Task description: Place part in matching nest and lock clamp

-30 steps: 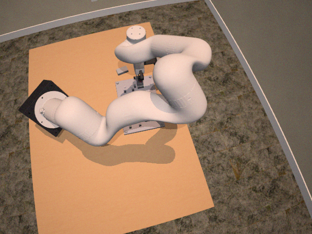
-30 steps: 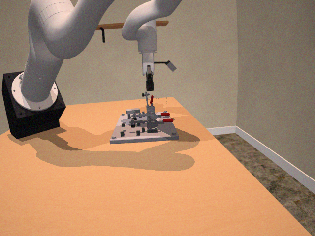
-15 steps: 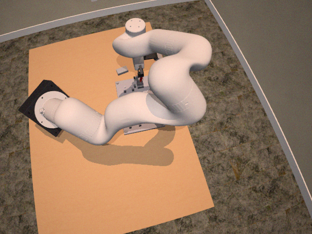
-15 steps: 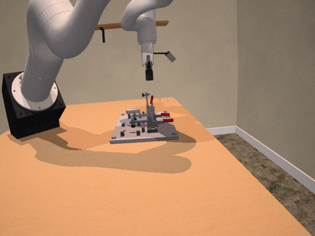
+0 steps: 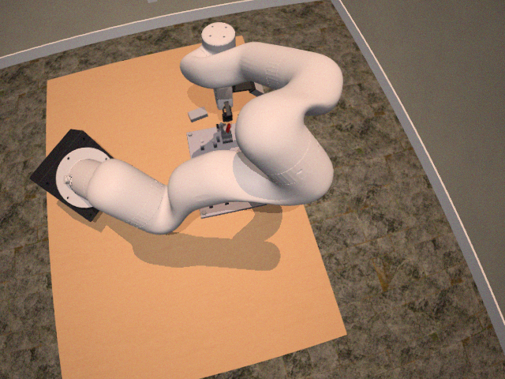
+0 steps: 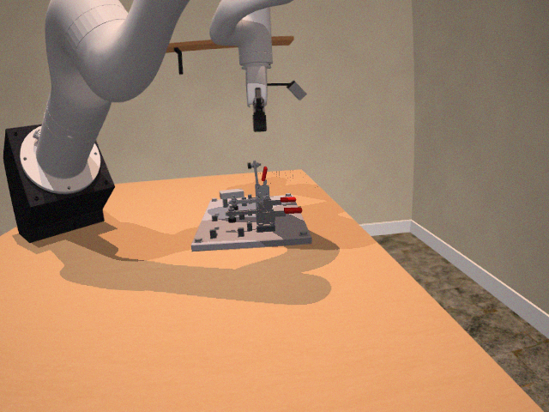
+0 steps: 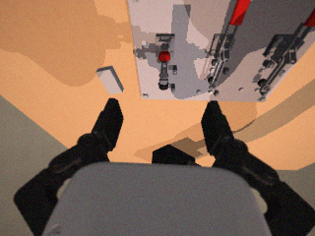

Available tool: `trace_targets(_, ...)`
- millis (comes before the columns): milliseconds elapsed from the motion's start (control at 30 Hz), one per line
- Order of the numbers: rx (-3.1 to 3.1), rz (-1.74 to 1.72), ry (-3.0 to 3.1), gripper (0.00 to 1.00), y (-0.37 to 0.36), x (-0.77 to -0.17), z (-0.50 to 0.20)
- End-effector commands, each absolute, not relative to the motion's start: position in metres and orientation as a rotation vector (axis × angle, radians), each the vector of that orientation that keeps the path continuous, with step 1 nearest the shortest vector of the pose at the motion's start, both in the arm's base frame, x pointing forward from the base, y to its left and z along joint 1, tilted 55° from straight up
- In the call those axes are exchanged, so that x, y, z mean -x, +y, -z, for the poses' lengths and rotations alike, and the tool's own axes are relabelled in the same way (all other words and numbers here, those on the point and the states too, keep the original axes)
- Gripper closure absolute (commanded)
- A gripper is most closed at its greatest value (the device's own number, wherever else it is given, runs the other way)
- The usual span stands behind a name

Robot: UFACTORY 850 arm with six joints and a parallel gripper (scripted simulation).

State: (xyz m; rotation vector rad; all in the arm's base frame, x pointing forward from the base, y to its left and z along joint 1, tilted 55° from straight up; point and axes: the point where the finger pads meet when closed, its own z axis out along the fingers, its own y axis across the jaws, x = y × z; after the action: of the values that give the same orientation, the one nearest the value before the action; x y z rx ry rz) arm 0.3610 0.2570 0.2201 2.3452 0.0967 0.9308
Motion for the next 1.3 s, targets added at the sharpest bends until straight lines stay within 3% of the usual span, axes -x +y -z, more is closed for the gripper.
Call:
trace_targets(0, -2.346, -0.932, 0.097, 0.00, 0.259, -0.360, -0.219)
trace_targets(1267, -2.346, -0.932, 0.097, 0.00, 0.325, -0.323, -0.117)
